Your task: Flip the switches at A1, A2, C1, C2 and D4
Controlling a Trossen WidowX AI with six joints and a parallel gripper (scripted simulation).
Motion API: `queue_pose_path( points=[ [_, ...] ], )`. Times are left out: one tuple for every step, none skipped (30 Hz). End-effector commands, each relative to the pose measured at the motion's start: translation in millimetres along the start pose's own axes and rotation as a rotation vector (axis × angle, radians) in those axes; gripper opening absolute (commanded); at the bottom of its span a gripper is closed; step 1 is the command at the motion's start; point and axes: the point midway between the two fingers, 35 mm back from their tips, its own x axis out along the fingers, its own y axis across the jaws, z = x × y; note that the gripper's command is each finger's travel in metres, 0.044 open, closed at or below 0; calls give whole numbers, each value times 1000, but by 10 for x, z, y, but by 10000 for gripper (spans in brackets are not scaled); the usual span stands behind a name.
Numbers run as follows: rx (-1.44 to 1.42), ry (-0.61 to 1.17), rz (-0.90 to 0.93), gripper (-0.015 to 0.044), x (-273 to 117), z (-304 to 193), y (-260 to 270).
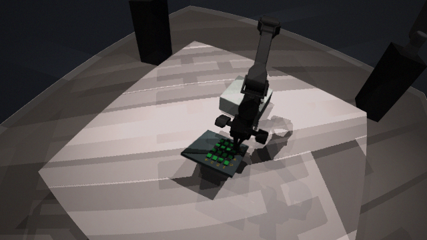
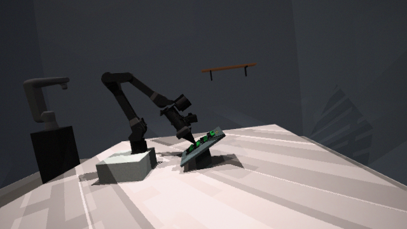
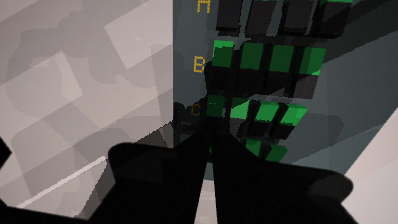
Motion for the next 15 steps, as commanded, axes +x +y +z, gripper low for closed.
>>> queue_pose_path(
  points=[
    [-6, 0, 0, 0, 9, -3, 0],
    [0, 1, 0, 0, -14, 4, 1],
    [-1, 3, 0, 0, -61, 14, 2],
    [-1, 6, 0, 0, -140, 28, 4],
    [-2, 11, 0, 0, -249, 40, 6],
    [-3, 16, 0, 0, -364, 44, 6],
    [-4, 21, 0, 0, -480, 41, 5],
    [-5, 25, 0, 0, -570, 33, 3],
    [-6, 27, 0, 0, -625, 26, 1],
    [-6, 28, 0, 0, -644, 24, 0],
    [-6, 28, 0, 0, -644, 24, 0],
    [-6, 28, 0, 0, -644, 24, 0],
    [-6, 28, 0, 0, -644, 24, 0],
    [-6, 28, 0, 0, -644, 24, 0],
    [-6, 28, 0, 0, -643, 24, -11]
  ],
)
